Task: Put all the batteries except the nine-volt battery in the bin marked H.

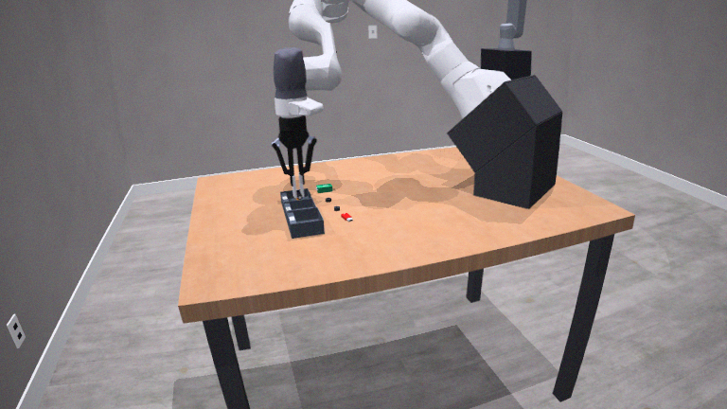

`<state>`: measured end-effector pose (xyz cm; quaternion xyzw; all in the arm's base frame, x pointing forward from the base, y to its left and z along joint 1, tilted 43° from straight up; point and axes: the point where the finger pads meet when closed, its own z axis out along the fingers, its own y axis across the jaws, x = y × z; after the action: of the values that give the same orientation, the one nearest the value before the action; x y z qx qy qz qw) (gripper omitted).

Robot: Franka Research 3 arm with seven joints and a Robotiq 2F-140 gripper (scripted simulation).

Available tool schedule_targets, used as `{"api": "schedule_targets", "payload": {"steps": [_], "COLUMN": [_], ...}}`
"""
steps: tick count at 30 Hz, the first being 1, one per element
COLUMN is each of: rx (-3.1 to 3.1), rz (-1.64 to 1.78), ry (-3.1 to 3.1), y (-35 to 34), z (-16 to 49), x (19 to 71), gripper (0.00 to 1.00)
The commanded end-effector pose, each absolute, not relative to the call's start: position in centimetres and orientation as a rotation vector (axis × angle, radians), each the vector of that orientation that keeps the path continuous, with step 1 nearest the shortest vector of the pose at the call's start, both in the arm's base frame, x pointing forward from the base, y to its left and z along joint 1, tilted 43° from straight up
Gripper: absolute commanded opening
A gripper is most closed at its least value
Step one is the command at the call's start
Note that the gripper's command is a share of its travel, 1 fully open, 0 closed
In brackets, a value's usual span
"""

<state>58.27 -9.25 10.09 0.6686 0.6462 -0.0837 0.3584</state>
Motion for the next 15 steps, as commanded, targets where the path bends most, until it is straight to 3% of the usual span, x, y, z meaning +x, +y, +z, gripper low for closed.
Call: {"api": "schedule_targets", "payload": {"steps": [1,7,8,15], "rx": [1.725,1.725,1.725,1.725], "rz": [-0.212,-0.212,-0.212,-0.212], "ry": [1.659,1.659,1.659,1.659], "y": [-9.27,-9.27,-9.27,-9.27], "z": [10.19,10.18,10.18,10.18], "x": [58.43,58.42,58.42,58.42], "gripper": [0.05,0.05,0.17,0.17]}}
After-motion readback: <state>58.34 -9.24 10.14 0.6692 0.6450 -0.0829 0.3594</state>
